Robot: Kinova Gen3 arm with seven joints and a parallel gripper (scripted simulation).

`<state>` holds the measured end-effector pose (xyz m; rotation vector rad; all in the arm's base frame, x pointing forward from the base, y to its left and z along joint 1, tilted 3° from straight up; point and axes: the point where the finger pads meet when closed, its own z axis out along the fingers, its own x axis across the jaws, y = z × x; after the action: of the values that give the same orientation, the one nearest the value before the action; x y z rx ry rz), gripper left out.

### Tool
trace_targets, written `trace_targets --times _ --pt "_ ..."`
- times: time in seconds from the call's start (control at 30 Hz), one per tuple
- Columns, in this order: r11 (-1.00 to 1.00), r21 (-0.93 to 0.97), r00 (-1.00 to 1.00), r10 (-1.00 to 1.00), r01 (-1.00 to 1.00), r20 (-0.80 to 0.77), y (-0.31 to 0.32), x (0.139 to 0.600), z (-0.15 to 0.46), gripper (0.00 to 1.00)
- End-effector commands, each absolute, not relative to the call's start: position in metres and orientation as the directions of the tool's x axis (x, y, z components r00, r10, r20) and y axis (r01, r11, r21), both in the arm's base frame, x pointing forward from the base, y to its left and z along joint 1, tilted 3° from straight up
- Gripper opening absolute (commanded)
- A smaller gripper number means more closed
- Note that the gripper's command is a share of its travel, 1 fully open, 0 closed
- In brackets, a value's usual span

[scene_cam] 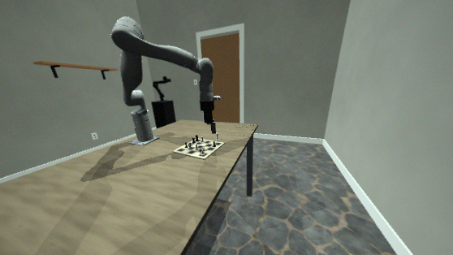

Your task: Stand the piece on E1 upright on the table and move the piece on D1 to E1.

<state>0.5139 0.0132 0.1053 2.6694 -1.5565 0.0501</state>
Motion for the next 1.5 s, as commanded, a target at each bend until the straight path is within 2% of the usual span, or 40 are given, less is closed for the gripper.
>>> trace_targets --times 0.0,0.23,0.27,1.47 --pt "-0.503 0.03 0.504 -0.862 -0.864 0.056 0.011 0.5129 0.106 1.0" --pt "-0.502 0.03 0.503 -0.862 -0.864 0.056 0.0107 0.513 0.1061 1.0" --pt "-0.502 0.03 0.503 -0.862 -0.864 0.056 0.0107 0.513 0.1061 0.68" --pt "-0.502 0.03 0.503 -0.862 -0.864 0.056 0.0107 0.513 0.106 0.68"
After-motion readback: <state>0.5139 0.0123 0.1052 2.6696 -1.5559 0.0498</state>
